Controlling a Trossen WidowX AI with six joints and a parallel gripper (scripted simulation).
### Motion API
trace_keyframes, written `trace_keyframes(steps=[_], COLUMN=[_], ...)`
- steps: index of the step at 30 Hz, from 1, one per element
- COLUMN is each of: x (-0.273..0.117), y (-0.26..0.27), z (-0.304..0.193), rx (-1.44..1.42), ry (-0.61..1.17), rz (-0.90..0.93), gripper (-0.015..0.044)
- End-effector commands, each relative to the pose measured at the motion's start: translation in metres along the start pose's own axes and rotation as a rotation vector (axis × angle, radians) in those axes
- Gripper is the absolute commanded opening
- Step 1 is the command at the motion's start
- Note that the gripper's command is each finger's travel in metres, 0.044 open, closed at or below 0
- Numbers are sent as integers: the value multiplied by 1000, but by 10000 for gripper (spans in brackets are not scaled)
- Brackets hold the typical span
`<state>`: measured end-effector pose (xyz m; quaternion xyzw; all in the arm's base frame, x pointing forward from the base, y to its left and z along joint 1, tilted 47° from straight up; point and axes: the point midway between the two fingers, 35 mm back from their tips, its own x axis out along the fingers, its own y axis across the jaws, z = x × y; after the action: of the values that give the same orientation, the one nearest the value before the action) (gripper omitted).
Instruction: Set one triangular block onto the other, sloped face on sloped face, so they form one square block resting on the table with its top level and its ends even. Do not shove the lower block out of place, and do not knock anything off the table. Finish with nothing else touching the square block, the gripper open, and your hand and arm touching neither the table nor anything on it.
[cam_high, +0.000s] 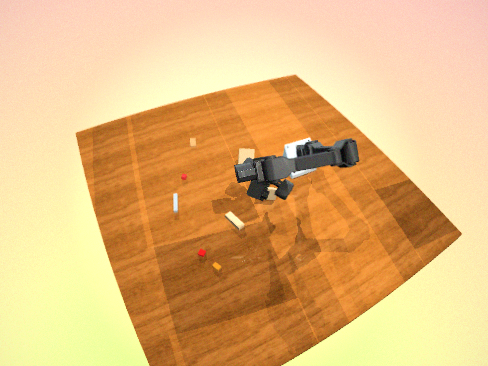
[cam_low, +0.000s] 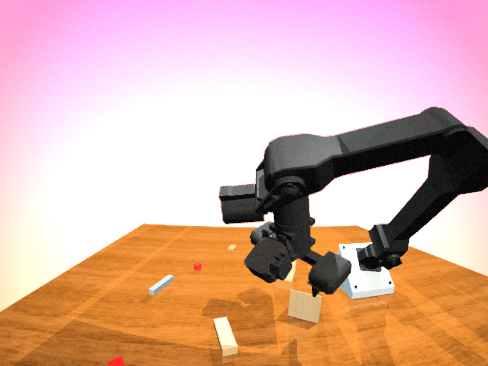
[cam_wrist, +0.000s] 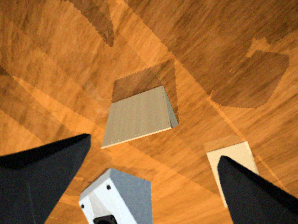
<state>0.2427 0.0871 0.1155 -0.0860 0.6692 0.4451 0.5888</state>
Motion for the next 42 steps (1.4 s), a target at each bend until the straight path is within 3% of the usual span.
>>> trace_keyframes(steps=[1, 42], x=[-14, 36], y=[30, 21], z=[9, 7], rx=[-501, -497], ry=[145, 145], rz=[-91, -91], gripper=[440, 440])
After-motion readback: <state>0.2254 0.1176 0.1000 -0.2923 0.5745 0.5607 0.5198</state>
